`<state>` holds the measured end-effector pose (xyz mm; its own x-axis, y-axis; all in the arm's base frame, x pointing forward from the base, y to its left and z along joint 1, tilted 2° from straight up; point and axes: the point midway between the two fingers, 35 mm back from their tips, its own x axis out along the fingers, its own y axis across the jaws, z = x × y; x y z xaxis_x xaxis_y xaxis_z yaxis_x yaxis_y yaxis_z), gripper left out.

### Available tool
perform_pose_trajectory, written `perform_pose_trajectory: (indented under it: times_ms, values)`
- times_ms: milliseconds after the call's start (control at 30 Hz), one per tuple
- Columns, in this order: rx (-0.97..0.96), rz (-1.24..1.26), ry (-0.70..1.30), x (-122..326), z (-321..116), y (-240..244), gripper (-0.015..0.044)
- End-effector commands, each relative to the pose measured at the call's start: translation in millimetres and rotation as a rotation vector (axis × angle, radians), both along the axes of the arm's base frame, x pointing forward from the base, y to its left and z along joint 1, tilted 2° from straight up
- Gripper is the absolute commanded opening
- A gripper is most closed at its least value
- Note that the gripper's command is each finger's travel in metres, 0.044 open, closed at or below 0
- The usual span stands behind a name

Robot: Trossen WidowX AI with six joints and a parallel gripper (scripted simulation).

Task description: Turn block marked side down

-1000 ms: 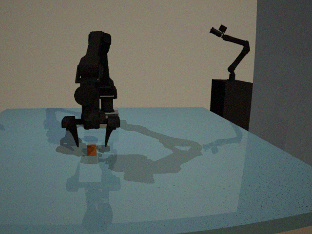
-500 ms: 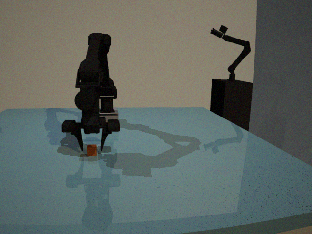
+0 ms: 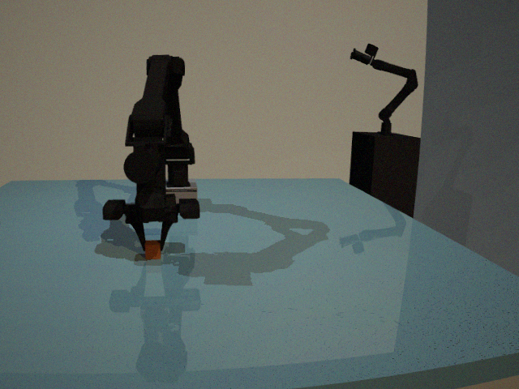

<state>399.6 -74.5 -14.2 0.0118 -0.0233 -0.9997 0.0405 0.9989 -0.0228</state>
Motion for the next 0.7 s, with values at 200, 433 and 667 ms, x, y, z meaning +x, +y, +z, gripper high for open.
perform_pose_trajectory:
  times_ms: [200, 433, 667]
  values:
    - [-0.003, -0.003, -0.002, 0.5, 14.8, -0.2, 0.0]
    - [-0.003, -0.003, -0.004, 0.2, 29.7, 0.2, 0.0]
    - [-0.004, -0.004, -0.096, 2.7, 24.3, -0.4, 0.0]
